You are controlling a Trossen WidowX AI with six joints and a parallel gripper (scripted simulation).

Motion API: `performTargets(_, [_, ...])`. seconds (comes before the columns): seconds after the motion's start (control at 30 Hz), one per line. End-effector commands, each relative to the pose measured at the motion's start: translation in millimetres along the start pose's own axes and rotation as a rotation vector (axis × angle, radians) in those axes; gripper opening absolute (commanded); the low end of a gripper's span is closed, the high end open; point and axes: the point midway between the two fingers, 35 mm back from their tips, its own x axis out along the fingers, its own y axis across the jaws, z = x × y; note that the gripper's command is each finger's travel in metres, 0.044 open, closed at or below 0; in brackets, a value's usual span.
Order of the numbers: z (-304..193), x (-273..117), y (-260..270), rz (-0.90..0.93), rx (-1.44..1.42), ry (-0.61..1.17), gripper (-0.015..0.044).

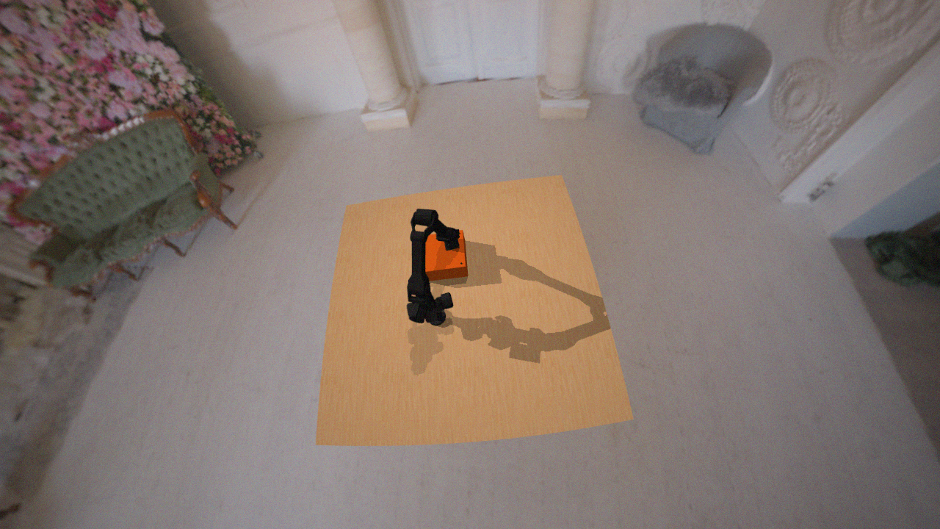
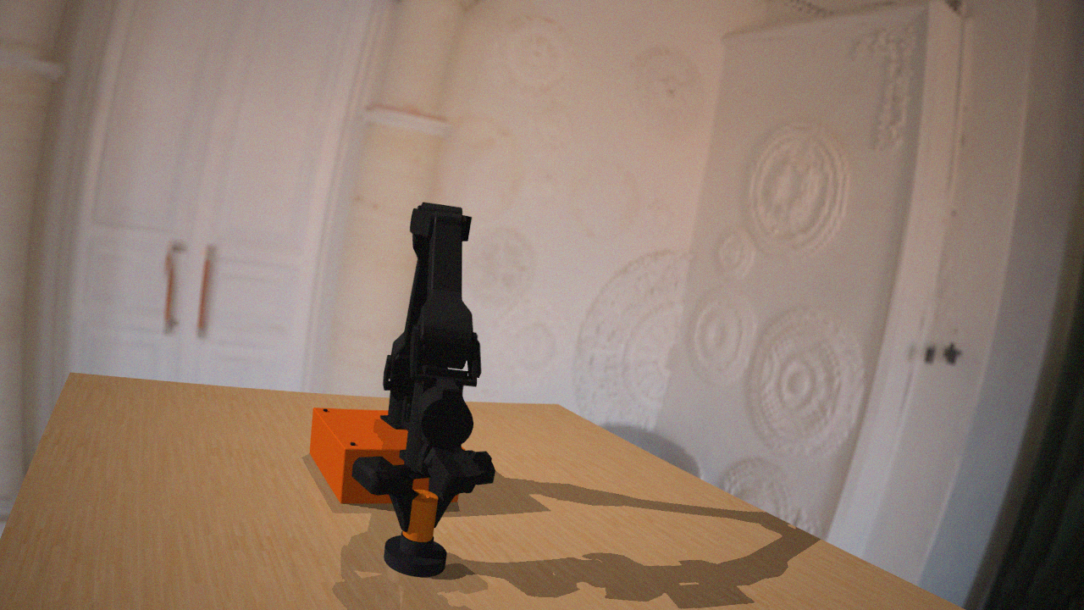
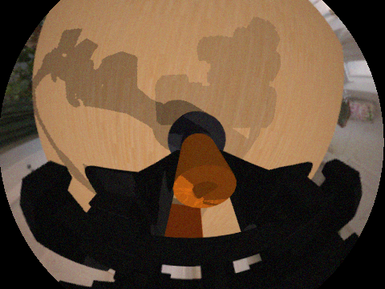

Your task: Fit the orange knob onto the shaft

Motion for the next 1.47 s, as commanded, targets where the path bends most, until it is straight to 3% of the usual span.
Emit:
performTargets(0.0, [0,0,0,0.000,0.000,0.000,0.0000])
performTargets(0.03, [0,0,0,0.000,0.000,0.000,0.0000])
performTargets(0.6, [0,0,0,0.000,0.000,0.000,0.0440])
performTargets(0.87, [0,-3,0,0.000,0.000,0.000,0.0440])
performTargets(1.07, [1,-92,0,0.000,0.000,-0.001,0.0440])
performTargets(1.43, [5,-96,-2,0.000,0.000,-0.001,0.0440])
